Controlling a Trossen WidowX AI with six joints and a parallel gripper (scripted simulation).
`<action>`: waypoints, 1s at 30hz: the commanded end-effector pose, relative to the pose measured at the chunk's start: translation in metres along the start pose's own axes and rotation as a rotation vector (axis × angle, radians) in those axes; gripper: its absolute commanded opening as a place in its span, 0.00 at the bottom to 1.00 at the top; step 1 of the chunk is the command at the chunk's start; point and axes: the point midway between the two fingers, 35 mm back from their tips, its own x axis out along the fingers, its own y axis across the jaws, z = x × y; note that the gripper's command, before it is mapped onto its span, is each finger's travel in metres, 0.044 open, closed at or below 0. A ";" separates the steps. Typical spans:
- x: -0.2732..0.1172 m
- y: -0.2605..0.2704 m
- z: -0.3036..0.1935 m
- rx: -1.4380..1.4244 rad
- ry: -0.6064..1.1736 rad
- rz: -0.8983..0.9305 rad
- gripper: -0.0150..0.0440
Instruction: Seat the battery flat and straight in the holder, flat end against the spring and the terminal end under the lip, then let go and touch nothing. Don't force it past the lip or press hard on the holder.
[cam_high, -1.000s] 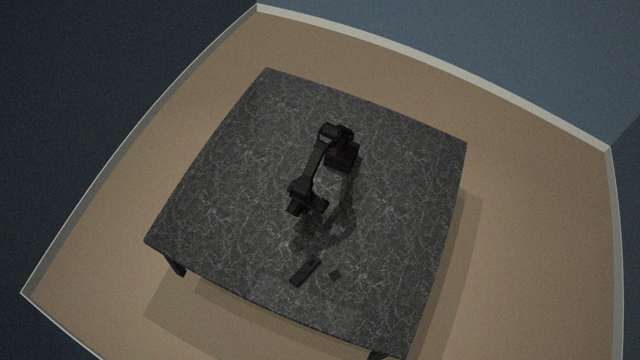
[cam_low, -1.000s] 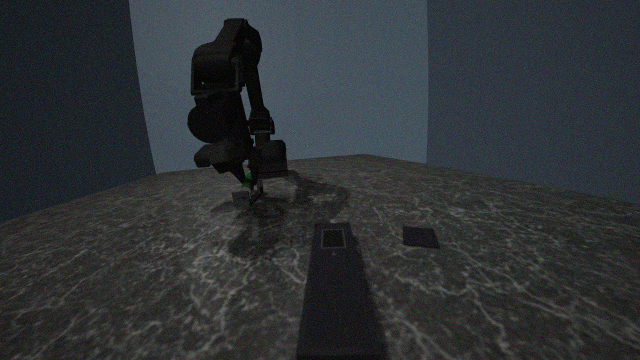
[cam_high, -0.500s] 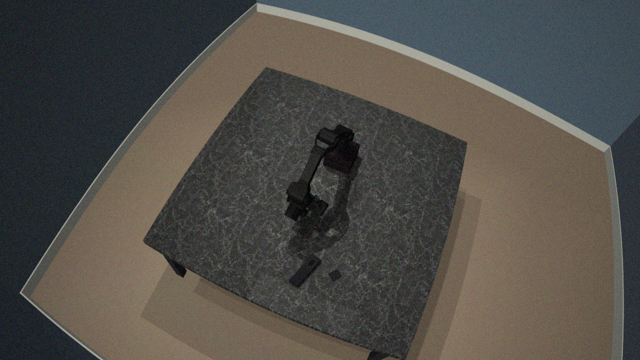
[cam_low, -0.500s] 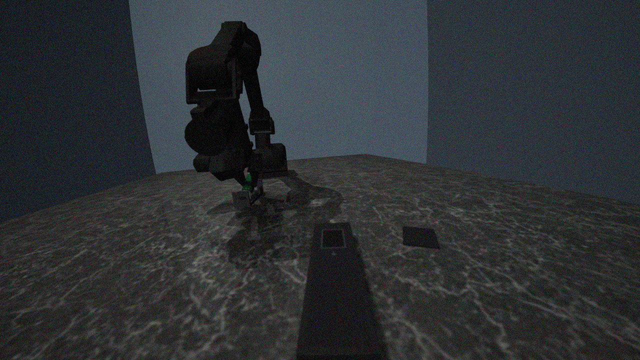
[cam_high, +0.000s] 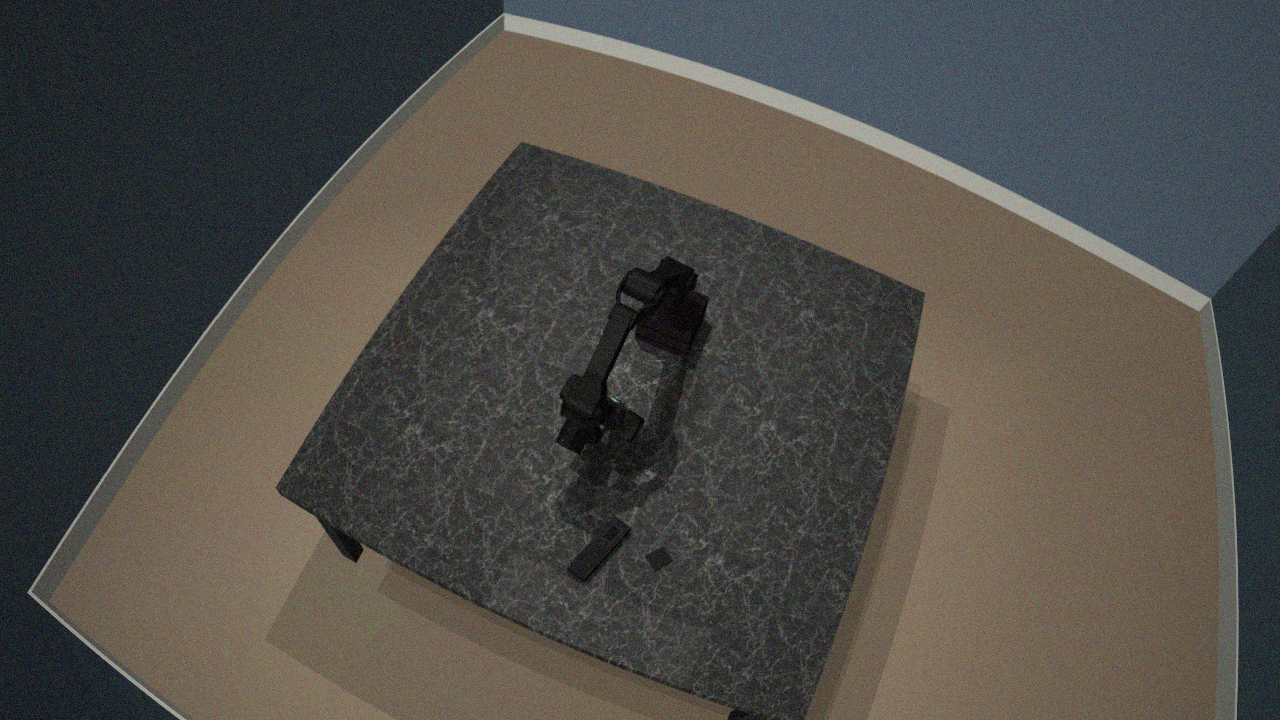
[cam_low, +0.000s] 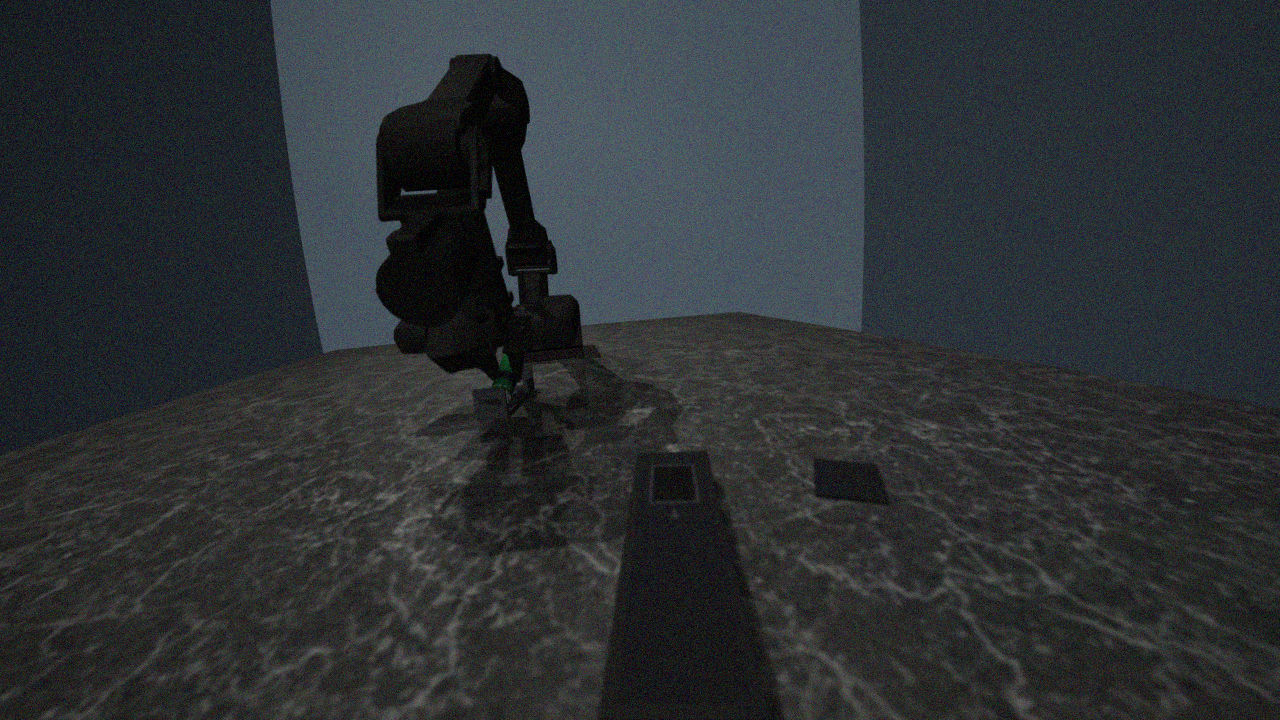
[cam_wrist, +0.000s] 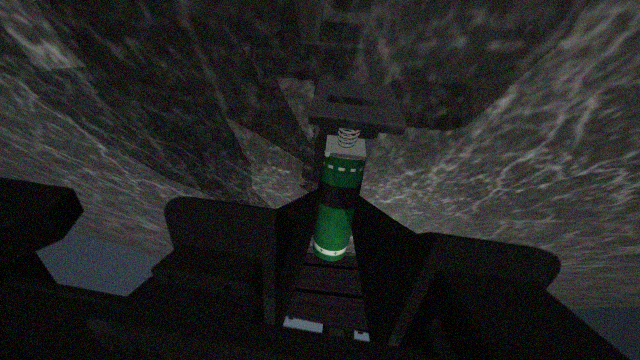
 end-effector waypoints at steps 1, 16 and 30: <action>-0.002 0.000 0.003 -0.004 -0.007 -0.001 0.39; -0.005 0.000 0.011 -0.005 -0.007 -0.003 0.39; -0.009 0.000 0.016 -0.004 -0.004 -0.003 0.39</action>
